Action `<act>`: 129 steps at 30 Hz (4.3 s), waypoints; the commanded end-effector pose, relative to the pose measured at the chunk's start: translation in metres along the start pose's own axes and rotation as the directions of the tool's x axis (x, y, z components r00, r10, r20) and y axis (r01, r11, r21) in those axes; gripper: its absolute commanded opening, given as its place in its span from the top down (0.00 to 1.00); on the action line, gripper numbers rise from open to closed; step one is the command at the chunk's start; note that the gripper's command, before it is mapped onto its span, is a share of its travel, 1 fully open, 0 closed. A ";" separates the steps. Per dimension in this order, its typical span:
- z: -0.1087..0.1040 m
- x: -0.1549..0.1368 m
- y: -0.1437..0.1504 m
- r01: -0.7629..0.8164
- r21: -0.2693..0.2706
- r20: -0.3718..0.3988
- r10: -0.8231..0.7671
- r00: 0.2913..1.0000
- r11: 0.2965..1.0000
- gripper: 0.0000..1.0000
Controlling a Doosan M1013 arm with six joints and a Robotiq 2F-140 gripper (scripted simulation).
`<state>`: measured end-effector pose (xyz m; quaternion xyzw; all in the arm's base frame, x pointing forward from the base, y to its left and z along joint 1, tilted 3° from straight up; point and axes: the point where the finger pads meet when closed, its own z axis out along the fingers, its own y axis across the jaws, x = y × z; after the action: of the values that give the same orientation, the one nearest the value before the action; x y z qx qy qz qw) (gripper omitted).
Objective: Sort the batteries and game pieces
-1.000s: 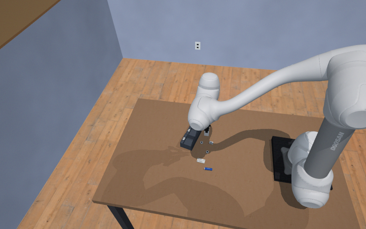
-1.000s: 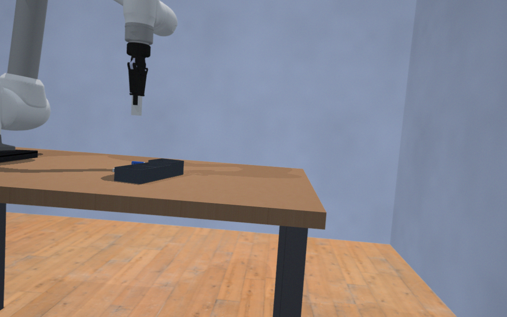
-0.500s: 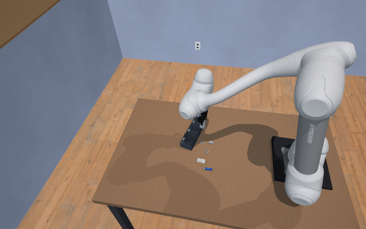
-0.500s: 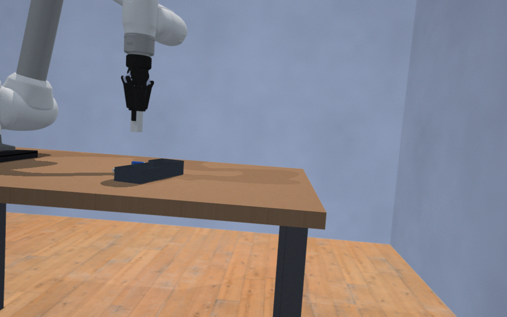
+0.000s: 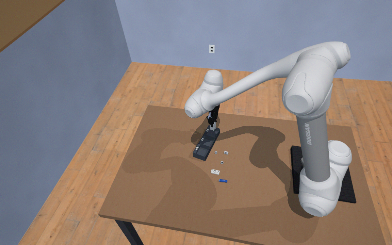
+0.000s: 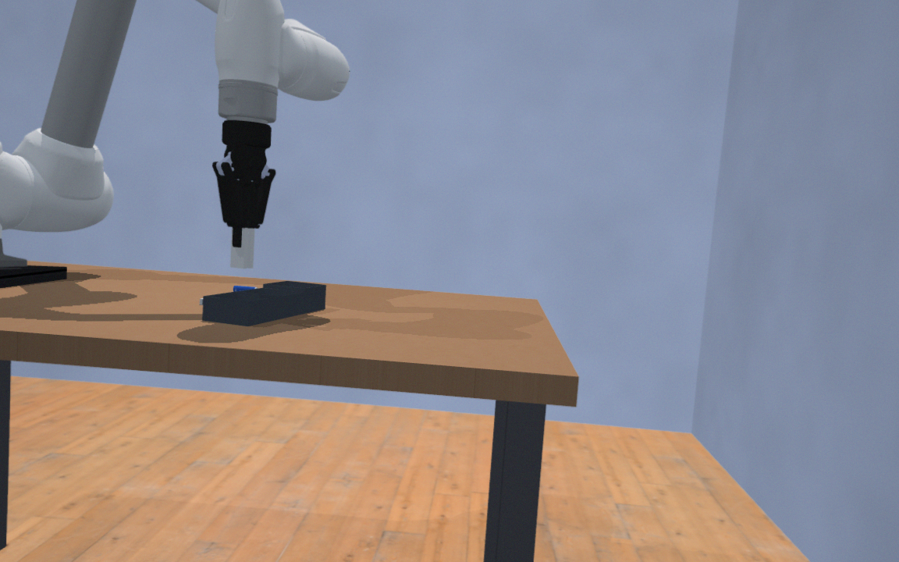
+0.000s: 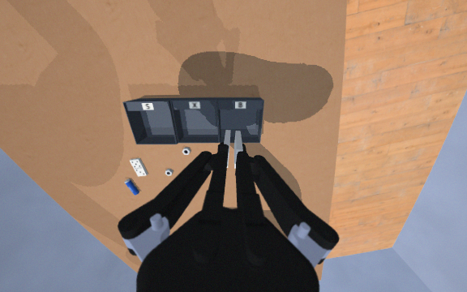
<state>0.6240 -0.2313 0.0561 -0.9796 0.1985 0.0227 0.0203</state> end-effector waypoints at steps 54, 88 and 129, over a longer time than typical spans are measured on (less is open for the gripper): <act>0.067 0.011 0.012 0.000 0.000 0.000 0.000 1.000 1.000 0.95; 0.051 0.011 0.012 0.000 0.000 0.000 0.000 1.000 1.000 0.95; 0.008 0.003 -0.072 0.000 0.000 0.000 0.000 1.000 1.000 0.95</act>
<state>0.6542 -0.1669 0.0500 -0.9796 0.1986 0.0227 0.0205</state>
